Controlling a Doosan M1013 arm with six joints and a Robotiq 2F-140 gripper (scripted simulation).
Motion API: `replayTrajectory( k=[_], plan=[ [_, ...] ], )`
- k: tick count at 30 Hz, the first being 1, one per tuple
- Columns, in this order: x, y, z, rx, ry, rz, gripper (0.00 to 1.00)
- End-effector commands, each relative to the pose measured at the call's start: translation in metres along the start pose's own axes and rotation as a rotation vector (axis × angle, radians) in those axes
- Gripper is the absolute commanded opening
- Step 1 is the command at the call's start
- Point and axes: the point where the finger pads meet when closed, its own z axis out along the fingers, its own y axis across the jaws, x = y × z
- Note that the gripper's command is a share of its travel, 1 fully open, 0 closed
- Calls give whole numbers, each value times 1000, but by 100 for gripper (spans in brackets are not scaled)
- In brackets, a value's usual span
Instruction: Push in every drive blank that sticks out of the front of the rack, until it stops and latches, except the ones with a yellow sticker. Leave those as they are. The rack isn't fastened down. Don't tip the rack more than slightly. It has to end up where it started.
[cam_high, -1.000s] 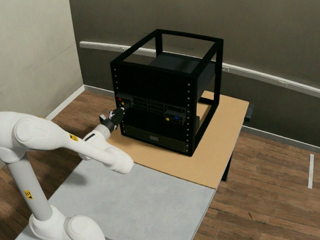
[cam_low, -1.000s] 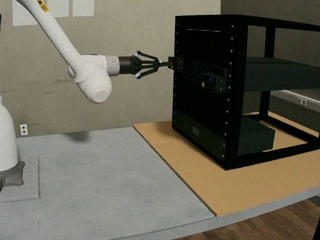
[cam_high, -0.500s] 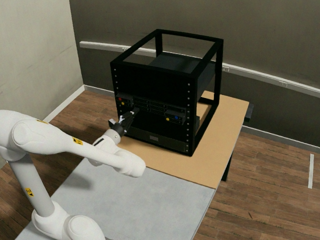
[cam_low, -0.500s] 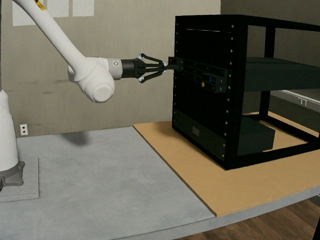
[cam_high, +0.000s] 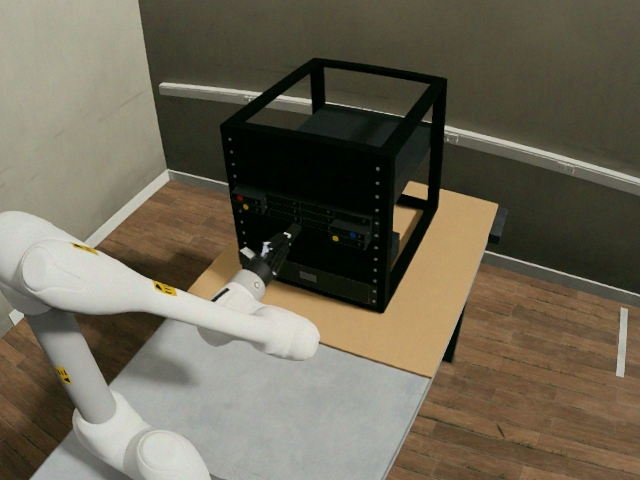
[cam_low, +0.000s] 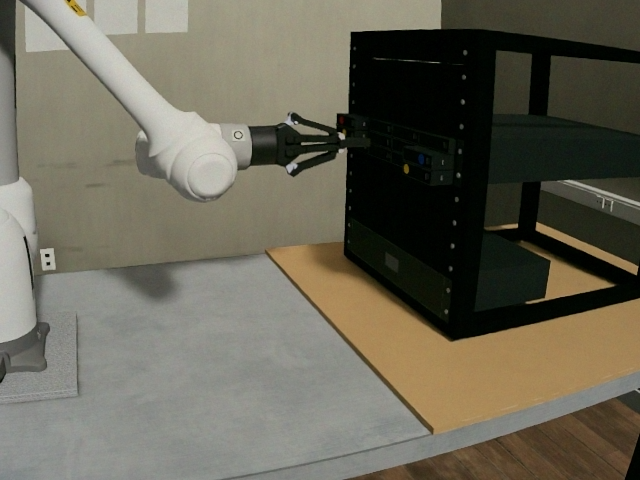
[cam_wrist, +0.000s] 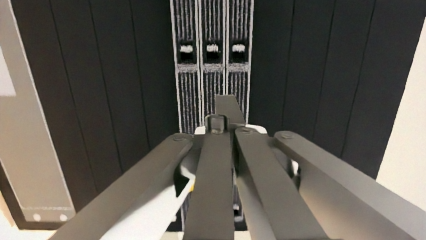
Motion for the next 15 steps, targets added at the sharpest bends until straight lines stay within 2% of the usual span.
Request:
replayTrajectory(
  k=[1,10,15],
  plan=[
    [-19,0,-1,-2,3,0,10],
    [-65,-4,-5,-2,3,0,10],
    [-78,-5,-6,-2,3,0,10]
  ],
)
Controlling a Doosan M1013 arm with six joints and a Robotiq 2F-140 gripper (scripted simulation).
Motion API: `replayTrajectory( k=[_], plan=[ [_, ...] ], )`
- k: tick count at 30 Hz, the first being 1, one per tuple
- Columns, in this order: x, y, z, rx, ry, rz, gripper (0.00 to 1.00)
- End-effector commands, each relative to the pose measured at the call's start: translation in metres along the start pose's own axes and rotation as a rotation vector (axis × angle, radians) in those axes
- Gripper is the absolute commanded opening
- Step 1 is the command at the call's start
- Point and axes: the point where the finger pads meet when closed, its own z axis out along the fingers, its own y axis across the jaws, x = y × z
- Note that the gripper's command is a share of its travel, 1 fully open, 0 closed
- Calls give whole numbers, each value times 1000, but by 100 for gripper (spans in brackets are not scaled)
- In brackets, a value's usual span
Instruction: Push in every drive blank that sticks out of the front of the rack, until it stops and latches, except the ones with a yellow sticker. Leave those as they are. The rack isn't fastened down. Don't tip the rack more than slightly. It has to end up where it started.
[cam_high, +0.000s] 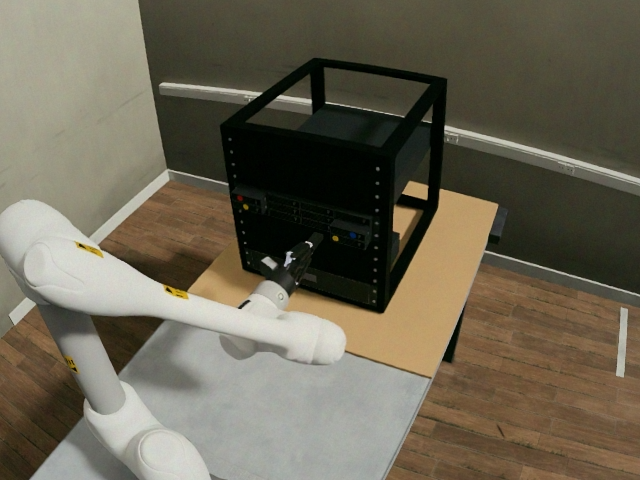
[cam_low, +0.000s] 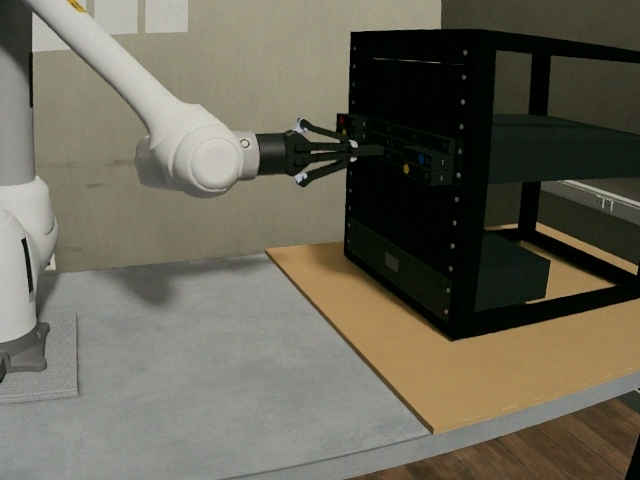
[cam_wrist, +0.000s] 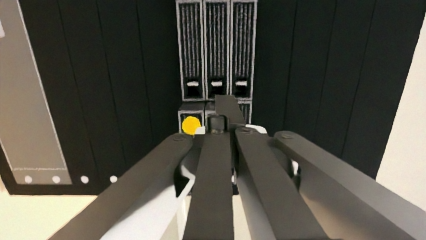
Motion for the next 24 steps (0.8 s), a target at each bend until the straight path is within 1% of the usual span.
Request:
replayTrajectory(
  k=[1,12,24],
  plan=[
    [-13,0,-1,-1,2,0,10],
    [-49,-3,-4,-1,2,0,10],
    [-64,-4,-5,-1,2,0,10]
  ],
)
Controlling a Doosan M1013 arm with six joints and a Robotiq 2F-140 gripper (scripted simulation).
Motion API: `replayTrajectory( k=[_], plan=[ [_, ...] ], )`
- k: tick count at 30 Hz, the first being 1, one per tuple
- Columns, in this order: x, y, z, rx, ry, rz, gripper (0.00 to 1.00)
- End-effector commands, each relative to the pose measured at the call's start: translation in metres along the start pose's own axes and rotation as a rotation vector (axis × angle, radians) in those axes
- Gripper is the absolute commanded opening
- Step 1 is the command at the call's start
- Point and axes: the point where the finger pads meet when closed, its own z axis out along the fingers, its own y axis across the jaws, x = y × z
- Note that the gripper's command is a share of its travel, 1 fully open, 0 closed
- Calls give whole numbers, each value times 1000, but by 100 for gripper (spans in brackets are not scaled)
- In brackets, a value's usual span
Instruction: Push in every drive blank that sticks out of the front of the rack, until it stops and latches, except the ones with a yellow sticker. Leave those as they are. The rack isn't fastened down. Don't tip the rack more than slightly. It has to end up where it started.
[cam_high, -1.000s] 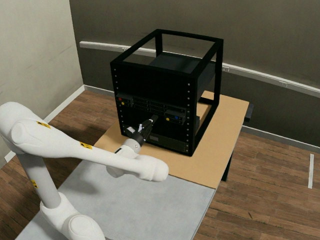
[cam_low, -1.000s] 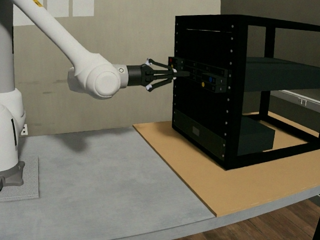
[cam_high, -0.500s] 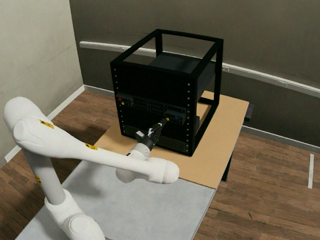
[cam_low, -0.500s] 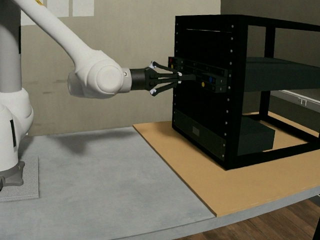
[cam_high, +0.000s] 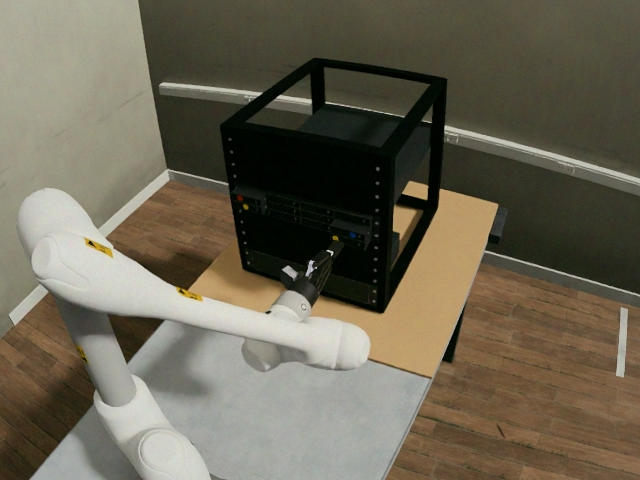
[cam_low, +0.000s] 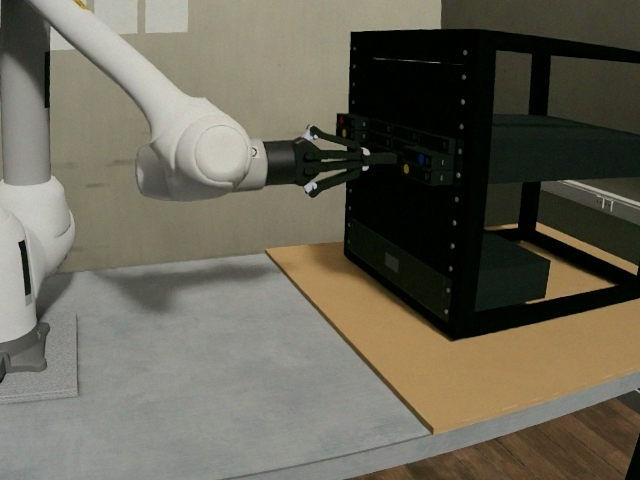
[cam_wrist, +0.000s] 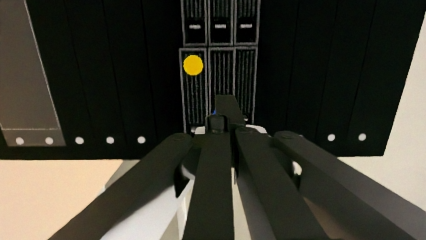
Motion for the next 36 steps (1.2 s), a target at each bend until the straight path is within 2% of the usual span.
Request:
replayTrajectory(
  k=[1,14,22,36],
  plan=[
    [-2,1,0,-1,0,0,10],
    [-4,0,1,-1,0,0,10],
    [-4,0,38,-1,0,0,10],
    [-4,0,39,-1,0,0,10]
  ],
)
